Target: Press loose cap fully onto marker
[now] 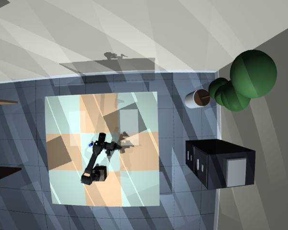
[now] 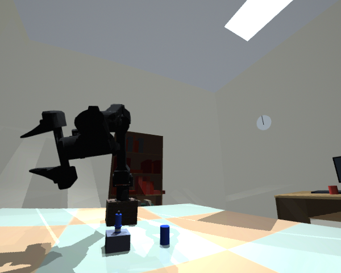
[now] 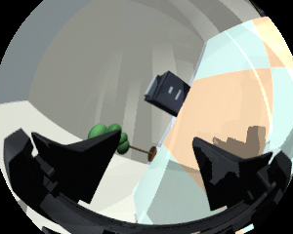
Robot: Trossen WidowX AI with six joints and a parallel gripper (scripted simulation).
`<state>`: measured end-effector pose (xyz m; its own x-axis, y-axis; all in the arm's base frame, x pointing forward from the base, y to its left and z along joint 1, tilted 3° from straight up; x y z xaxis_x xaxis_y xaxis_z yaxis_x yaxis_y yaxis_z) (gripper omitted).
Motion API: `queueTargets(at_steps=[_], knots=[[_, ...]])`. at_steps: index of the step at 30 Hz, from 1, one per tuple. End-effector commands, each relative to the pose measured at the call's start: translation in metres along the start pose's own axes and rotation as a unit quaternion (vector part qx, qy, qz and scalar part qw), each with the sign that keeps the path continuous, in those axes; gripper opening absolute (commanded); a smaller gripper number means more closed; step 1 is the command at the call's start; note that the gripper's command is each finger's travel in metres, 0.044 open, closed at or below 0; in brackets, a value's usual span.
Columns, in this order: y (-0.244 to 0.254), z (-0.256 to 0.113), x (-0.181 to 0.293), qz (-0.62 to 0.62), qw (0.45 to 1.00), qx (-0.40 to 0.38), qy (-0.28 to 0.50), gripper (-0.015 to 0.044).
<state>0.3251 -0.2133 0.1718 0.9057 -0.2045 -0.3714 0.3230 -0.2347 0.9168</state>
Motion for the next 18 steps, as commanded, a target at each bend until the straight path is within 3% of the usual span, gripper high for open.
queueTargets(at_steps=[1,6,10,14,18], knots=[[-0.001,-0.002,0.001,-0.006,1.0,0.003,0.004,0.0374],[-0.022,-0.044,0.013,-0.168,0.975,0.062,0.129,0.0249],[-0.044,-0.088,0.017,-0.317,0.911,0.088,0.249,0.0249],[-0.071,-0.133,0.011,-0.469,0.797,0.092,0.37,0.0249],[-0.097,-0.178,-0.004,-0.593,0.642,0.07,0.481,0.0249]])
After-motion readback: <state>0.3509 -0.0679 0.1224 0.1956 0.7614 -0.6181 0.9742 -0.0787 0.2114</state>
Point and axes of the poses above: the point midway between the two fingers, 35 mm back from their tips, its own z axis out along the fingers, its own y axis across the jaws, x = y × z, the point moved 5 cm from there along -z, back along the fingers, and after that the axes turned 1 degree about z, right-handed, at the moved point
